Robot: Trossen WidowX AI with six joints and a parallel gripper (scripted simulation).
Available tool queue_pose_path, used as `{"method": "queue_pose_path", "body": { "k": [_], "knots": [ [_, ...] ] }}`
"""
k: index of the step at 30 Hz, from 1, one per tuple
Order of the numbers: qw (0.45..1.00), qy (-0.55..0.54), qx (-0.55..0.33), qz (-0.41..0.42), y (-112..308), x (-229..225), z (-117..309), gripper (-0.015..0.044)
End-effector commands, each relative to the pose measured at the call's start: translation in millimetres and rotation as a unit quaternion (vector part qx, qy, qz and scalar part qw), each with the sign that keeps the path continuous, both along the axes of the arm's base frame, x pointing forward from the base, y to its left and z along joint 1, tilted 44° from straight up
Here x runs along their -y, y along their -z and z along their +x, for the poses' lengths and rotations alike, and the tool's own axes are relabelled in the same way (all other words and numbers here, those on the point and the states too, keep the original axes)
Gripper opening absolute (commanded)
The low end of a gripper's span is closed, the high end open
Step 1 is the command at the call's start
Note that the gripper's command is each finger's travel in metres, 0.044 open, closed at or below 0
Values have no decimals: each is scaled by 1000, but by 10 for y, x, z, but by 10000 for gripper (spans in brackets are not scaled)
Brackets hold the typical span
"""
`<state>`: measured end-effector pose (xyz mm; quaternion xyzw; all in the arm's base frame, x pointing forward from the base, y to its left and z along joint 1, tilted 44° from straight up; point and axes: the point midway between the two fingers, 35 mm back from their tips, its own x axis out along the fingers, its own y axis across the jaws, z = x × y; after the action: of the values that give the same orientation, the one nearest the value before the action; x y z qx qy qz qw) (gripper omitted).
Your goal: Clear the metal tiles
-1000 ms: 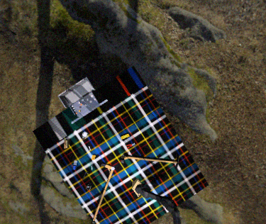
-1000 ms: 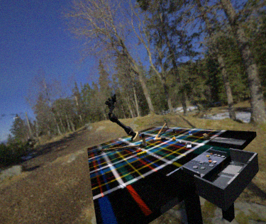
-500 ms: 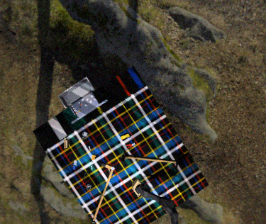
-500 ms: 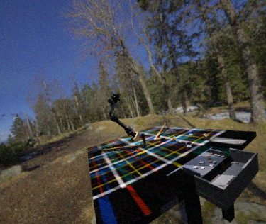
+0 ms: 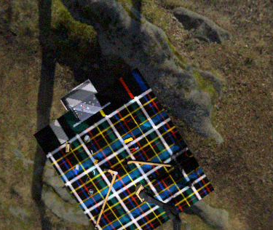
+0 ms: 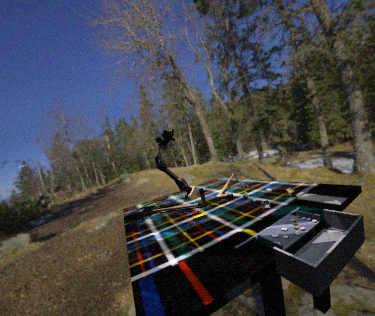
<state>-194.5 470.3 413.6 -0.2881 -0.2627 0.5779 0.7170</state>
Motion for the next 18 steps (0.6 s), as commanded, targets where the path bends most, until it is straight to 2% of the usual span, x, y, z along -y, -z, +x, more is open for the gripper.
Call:
{"method": "queue_pose_path", "body": {
  "k": [1,18],
  "knots": [
    [999,10,26,-22,125,-81,107,0],
    [986,57,118,-101,469,-324,610,0]
  ]
}}
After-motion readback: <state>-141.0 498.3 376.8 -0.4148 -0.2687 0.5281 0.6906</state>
